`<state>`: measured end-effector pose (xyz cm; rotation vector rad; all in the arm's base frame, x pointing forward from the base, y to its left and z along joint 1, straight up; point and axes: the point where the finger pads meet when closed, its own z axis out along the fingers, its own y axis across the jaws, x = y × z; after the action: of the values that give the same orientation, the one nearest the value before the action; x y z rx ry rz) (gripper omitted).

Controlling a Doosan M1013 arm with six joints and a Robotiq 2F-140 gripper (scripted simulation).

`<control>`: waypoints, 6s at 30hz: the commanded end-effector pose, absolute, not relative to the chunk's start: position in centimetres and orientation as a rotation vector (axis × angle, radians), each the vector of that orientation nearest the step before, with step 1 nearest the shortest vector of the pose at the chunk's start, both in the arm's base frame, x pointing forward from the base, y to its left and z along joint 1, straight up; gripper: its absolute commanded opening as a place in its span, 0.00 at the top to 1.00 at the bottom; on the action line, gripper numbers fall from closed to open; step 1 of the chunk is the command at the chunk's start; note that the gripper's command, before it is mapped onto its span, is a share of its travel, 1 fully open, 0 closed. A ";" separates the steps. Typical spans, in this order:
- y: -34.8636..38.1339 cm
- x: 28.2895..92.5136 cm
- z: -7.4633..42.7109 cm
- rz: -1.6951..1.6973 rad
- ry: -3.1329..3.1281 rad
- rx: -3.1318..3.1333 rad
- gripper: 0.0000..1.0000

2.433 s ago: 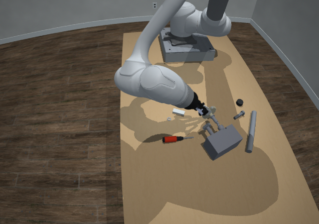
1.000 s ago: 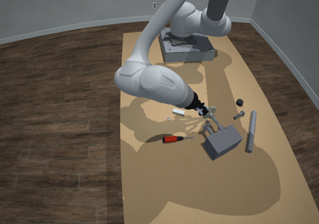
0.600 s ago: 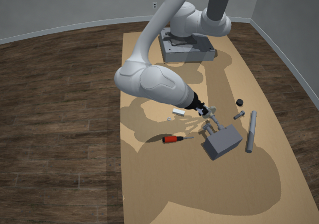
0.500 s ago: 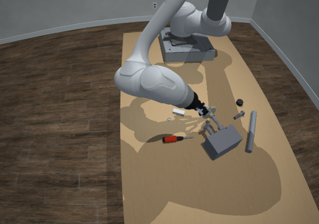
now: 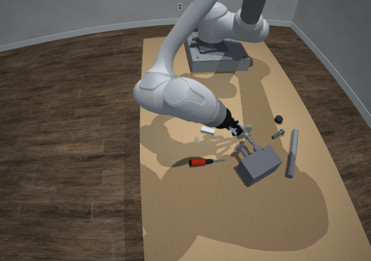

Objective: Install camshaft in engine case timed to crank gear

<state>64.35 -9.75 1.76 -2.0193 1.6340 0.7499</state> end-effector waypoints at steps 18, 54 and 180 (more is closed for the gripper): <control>-9.3 65.3 1.8 0.757 1.637 -2.006 0.95; -9.3 65.3 1.8 0.757 1.637 -2.006 0.95; -8.6 68.5 1.8 0.757 1.637 -2.006 0.95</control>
<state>67.98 -8.98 1.76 -2.0190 1.6341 0.7496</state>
